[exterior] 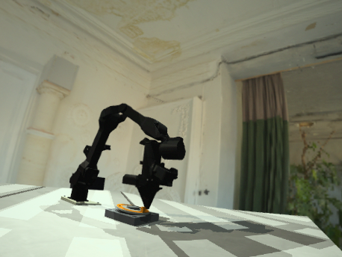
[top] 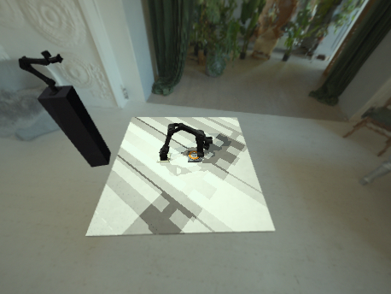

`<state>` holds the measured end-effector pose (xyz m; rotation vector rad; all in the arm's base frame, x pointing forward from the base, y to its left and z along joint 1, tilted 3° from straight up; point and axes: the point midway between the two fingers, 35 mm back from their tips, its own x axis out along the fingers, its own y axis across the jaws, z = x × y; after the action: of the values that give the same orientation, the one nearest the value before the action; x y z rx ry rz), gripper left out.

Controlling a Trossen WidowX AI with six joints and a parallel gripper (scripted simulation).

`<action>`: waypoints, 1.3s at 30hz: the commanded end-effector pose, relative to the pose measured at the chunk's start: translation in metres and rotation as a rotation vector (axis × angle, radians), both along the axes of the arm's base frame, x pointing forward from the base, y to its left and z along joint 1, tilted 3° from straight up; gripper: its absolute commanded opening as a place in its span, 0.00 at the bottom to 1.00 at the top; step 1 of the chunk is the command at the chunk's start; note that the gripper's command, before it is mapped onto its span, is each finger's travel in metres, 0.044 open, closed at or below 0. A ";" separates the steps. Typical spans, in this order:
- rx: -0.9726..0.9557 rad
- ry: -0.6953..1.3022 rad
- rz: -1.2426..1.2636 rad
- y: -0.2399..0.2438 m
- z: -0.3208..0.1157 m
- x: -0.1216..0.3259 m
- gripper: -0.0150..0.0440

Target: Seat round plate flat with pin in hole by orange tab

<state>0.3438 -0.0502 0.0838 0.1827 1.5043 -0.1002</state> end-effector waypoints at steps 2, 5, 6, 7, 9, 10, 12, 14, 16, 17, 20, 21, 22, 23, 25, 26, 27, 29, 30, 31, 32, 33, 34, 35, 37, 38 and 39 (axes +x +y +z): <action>-0.016 0.004 -0.010 -0.008 -0.001 -0.002 0.25; -0.016 0.004 -0.010 -0.009 -0.001 -0.002 0.25; -0.016 0.004 -0.010 -0.009 -0.001 -0.002 0.25; -0.016 0.004 -0.010 -0.010 -0.001 -0.002 0.25; -0.016 0.004 -0.010 -0.012 -0.001 -0.003 0.25; -0.016 0.004 -0.010 -0.012 -0.001 -0.003 0.25; -0.016 0.004 -0.010 -0.013 -0.001 -0.003 0.25; -0.016 0.004 -0.010 -0.013 -0.001 -0.004 0.25; -0.017 0.004 -0.010 -0.014 -0.001 -0.004 0.25; -0.017 0.004 -0.010 -0.015 -0.001 -0.004 0.25; -0.017 0.004 -0.010 -0.017 -0.001 -0.005 0.25; -0.017 0.005 -0.010 -0.018 -0.001 -0.006 0.25; -0.017 0.005 -0.010 -0.018 -0.001 -0.006 0.25; -0.017 0.005 -0.010 -0.019 -0.001 -0.006 0.25; -0.017 0.005 -0.010 -0.020 -0.001 -0.007 0.25; -0.017 0.005 -0.010 -0.021 -0.001 -0.007 0.25; -0.017 0.005 -0.010 -0.021 -0.002 -0.008 0.25; -0.017 0.005 -0.010 -0.023 -0.002 -0.008 0.25; -0.017 0.005 -0.010 -0.023 -0.002 -0.009 0.25; -0.017 0.005 -0.010 -0.024 -0.002 -0.009 0.25; -0.017 0.005 -0.010 -0.024 -0.002 -0.009 0.25; -0.017 0.005 -0.010 -0.025 -0.002 -0.009 0.25; -0.017 0.005 -0.010 -0.025 -0.002 -0.010 0.25; -0.018 0.005 -0.010 -0.026 -0.002 -0.010 0.25; -0.018 0.005 -0.010 -0.027 -0.002 -0.012 0.25; -0.018 0.005 -0.010 -0.028 -0.002 -0.013 0.25; -0.018 0.005 -0.010 -0.029 -0.002 -0.013 0.25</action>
<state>0.3359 -0.0729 0.0838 0.1795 1.4973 -0.1106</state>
